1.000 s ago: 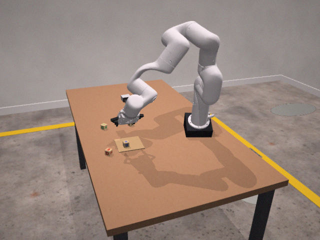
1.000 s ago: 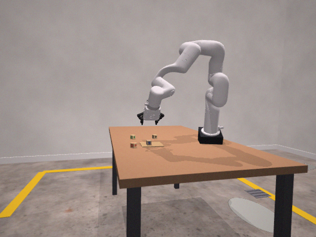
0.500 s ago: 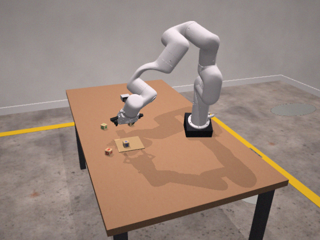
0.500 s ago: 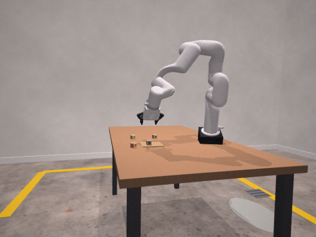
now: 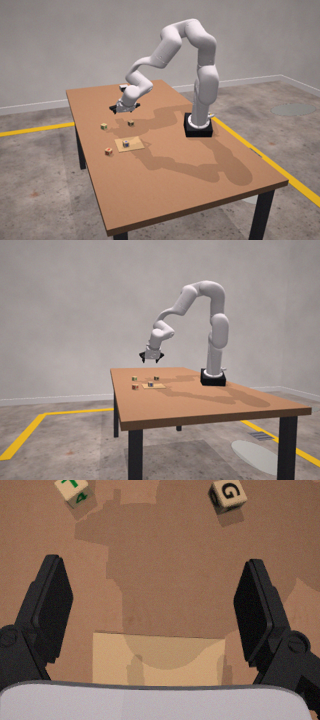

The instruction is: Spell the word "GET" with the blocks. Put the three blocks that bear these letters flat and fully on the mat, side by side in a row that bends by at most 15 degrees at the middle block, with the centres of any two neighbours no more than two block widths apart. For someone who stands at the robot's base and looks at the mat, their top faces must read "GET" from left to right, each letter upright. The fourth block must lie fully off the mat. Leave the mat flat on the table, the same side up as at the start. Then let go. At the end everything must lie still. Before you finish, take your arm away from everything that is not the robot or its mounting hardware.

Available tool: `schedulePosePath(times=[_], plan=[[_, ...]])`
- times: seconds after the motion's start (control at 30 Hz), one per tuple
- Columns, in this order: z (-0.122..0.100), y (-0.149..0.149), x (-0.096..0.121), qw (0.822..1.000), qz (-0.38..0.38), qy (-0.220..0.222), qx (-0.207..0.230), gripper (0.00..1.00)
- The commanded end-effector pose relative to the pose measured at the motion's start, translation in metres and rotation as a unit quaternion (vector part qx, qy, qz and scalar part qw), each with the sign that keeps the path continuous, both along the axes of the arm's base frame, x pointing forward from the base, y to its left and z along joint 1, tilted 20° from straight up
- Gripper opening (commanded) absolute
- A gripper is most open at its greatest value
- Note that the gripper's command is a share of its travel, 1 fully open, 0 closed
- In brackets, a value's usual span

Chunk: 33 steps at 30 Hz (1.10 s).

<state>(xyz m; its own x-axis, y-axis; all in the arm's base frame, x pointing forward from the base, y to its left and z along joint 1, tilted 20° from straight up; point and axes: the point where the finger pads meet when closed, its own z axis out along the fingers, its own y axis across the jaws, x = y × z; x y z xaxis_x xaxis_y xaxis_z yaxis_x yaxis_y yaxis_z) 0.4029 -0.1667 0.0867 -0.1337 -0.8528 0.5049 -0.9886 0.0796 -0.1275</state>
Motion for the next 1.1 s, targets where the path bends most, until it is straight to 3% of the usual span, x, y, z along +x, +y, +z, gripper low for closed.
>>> schedulePosePath(times=[0.0,0.1,0.2,0.23,0.37,1.07], plan=[[-0.021,-0.05,-0.018,1.0,0.005,-0.007,-0.001,1.0],[-0.031,-0.069,-0.035,1.0,0.006,-0.004,0.004,1.0],[-0.031,-0.069,-0.035,1.0,0.006,-0.004,0.004,1.0],[-0.04,-0.081,-0.051,1.0,0.008,-0.001,0.01,1.0],[-0.051,-0.094,-0.071,1.0,0.009,0.003,0.02,1.0],[-0.053,-0.096,-0.075,1.0,0.01,0.004,0.022,1.0]])
